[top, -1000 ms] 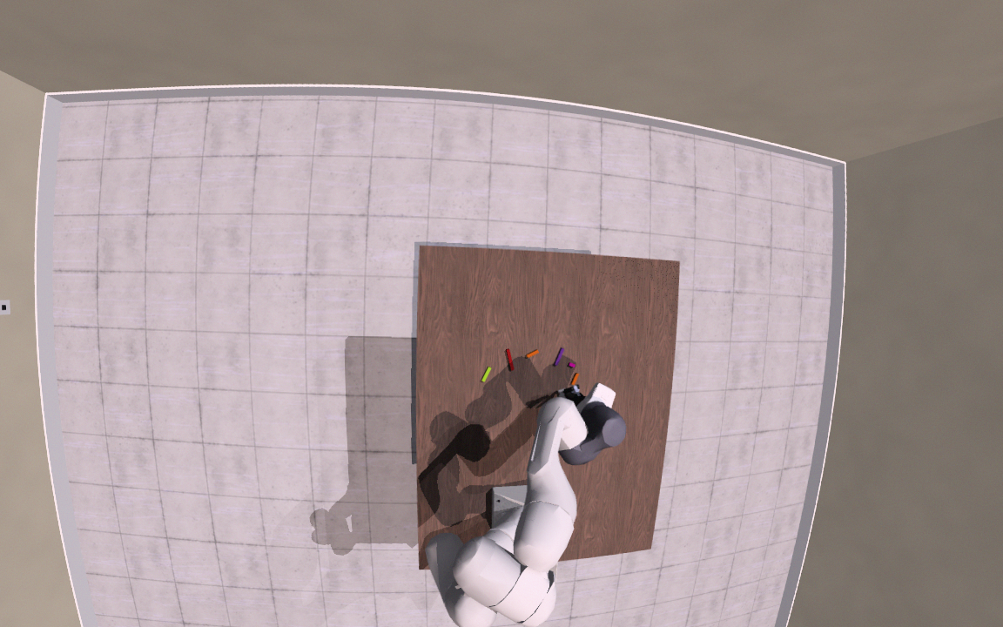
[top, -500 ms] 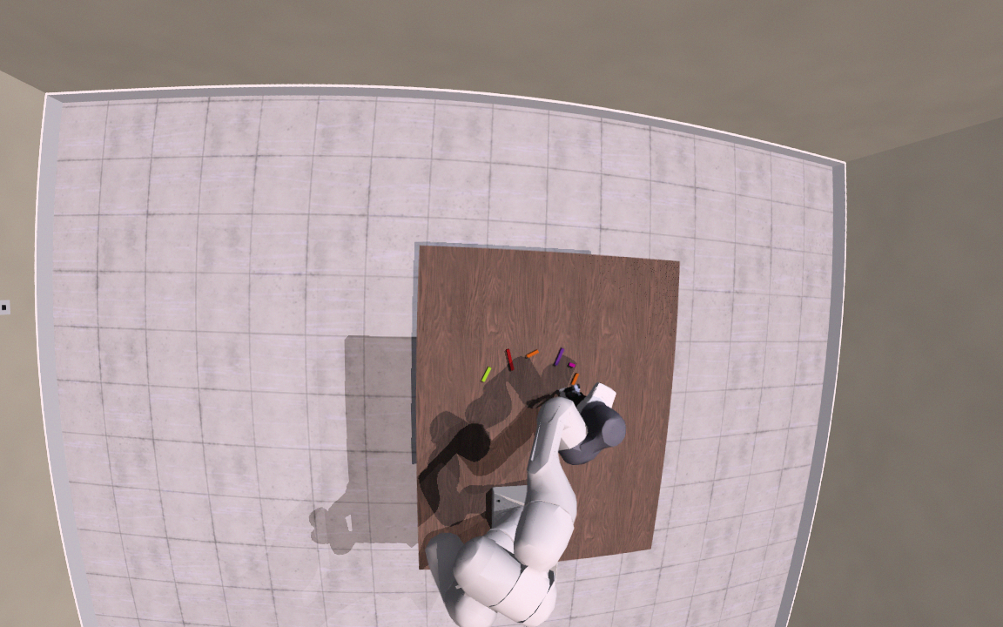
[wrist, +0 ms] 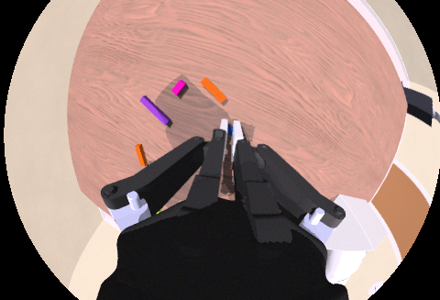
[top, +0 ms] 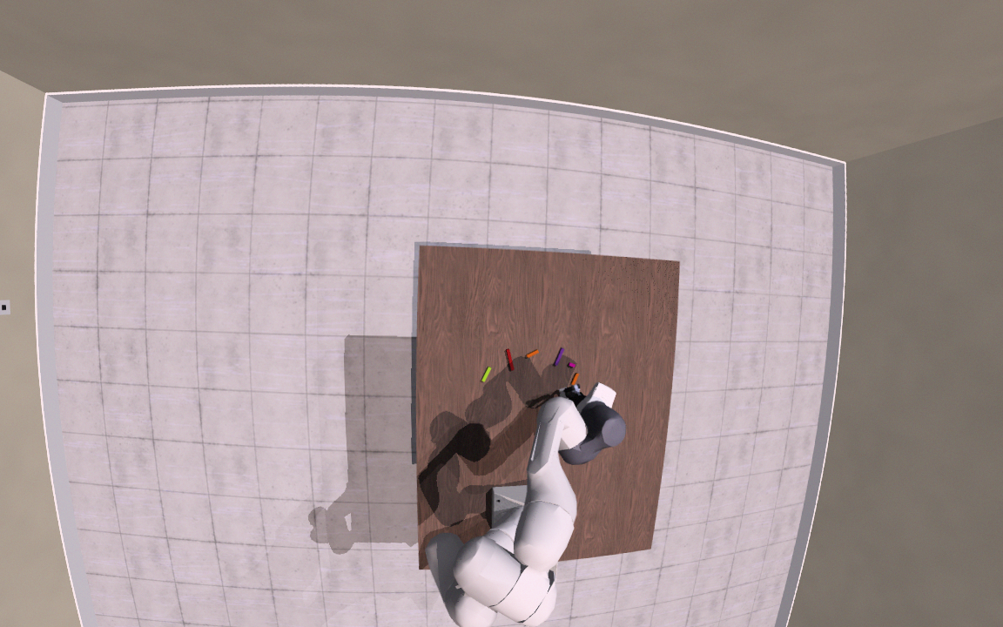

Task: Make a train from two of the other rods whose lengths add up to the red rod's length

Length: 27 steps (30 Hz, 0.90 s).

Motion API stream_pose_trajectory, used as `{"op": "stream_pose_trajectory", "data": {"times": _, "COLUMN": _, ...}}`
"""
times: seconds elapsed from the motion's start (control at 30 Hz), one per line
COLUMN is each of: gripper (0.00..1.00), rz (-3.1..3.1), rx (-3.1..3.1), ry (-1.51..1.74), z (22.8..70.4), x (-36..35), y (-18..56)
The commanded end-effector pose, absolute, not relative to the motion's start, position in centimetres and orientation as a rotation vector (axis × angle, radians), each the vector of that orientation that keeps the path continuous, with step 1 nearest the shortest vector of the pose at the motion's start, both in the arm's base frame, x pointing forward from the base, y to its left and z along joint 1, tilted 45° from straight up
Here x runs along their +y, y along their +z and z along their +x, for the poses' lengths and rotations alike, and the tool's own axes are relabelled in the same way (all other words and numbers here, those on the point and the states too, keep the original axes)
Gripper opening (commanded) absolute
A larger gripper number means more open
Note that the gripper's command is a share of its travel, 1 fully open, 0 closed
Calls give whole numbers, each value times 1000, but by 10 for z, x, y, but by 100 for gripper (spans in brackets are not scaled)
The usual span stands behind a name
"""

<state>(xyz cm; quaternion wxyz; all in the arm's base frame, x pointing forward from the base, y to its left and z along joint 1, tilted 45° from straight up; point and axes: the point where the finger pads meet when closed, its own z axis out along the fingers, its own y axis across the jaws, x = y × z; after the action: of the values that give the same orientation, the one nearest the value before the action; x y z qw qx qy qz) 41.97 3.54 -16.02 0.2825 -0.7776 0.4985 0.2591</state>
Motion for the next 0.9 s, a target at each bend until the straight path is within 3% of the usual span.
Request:
{"op": "stream_pose_trajectory", "data": {"times": 0.0, "gripper": 3, "rz": -2087, "rx": 1328, "ry": 686, "z": 421, "x": 35, "y": -161}}
{"op": "stream_pose_trajectory", "data": {"times": 0.87, "gripper": 3, "rz": -2092, "rx": 1318, "ry": 683, "z": 422, "x": 34, "y": -162}}
